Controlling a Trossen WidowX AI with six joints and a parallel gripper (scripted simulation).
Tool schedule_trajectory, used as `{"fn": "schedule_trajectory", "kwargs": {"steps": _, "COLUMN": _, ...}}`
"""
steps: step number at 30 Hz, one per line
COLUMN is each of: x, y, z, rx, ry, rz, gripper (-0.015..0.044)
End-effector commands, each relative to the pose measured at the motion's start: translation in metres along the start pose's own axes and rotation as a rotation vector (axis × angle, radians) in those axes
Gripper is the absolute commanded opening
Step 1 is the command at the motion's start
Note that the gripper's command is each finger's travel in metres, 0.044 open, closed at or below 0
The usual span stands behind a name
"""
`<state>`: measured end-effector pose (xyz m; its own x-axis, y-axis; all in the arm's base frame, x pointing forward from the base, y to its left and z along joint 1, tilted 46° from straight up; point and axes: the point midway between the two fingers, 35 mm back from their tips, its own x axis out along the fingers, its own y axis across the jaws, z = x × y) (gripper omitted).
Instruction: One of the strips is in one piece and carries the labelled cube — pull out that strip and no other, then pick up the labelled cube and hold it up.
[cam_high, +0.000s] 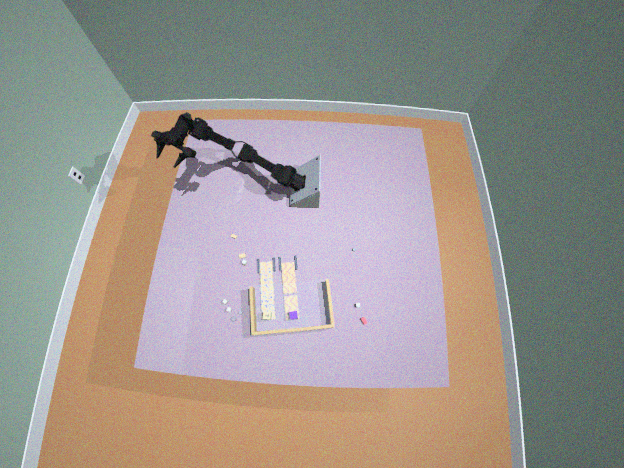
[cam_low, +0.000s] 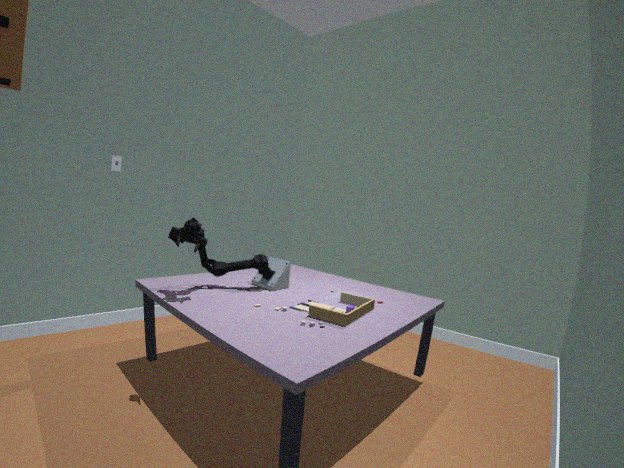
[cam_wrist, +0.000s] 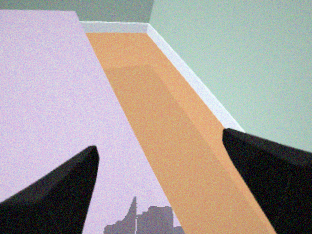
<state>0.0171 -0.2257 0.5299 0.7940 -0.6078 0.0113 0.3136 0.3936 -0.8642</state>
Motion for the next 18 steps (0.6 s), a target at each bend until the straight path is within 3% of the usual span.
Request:
{"fn": "schedule_trajectory", "kwargs": {"steps": 1, "x": 0.0, "y": 0.0, "z": 0.002, "rx": 0.0, "ry": 0.0, "rz": -0.002, "gripper": 0.04}}
{"fn": "schedule_trajectory", "kwargs": {"steps": 12, "x": -0.006, "y": 0.041, "z": 0.124, "rx": 0.031, "ry": -0.09, "rz": -0.168, "gripper": 0.04}}
{"fn": "schedule_trajectory", "kwargs": {"steps": 18, "x": 0.0, "y": 0.111, "z": 0.201, "rx": 0.045, "ry": -0.165, "rz": -0.129, "gripper": 0.04}}
